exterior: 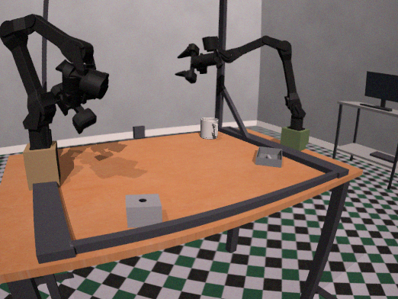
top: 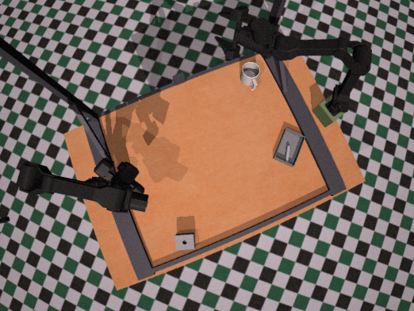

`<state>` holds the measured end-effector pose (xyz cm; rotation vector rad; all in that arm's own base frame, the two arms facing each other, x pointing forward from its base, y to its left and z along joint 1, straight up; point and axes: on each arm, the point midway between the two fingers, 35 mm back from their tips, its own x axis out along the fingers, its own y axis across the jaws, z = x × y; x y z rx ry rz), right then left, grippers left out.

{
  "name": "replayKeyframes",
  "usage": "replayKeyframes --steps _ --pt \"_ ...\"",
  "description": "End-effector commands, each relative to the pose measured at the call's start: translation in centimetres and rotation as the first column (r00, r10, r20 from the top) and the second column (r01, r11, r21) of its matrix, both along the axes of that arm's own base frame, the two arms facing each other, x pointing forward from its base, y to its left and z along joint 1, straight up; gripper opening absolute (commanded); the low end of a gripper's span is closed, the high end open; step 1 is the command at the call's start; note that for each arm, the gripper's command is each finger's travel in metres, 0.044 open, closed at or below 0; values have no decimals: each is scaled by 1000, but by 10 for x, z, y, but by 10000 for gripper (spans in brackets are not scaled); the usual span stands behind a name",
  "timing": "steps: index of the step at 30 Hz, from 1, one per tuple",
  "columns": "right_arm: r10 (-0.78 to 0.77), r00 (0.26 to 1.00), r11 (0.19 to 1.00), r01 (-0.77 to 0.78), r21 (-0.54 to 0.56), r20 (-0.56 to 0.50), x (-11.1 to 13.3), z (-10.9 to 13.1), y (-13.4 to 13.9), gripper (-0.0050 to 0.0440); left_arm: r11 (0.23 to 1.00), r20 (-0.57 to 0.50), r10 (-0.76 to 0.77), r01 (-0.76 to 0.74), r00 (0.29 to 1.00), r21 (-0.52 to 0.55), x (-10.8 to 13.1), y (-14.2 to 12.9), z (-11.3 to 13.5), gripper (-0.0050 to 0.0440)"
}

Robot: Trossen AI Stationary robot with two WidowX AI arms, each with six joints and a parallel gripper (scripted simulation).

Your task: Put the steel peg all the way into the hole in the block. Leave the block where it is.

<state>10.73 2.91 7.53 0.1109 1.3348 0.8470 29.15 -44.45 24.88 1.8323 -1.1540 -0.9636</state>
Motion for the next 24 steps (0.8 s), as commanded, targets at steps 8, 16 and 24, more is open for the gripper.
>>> replayKeyframes --steps 8,16,24 --pt "0 1000 1000 0 -6 12 2 2 -1 440 1000 22 0 0 1000 -27 -1 2 17 440" --pt "0 1000 1000 0 -6 12 2 2 -1 440 1000 22 0 0 1000 -27 -1 2 17 440" --pt "-19 999 996 23 -86 40 27 -1 -17 440 997 -102 73 -75 992 -20 13 19 5 296"
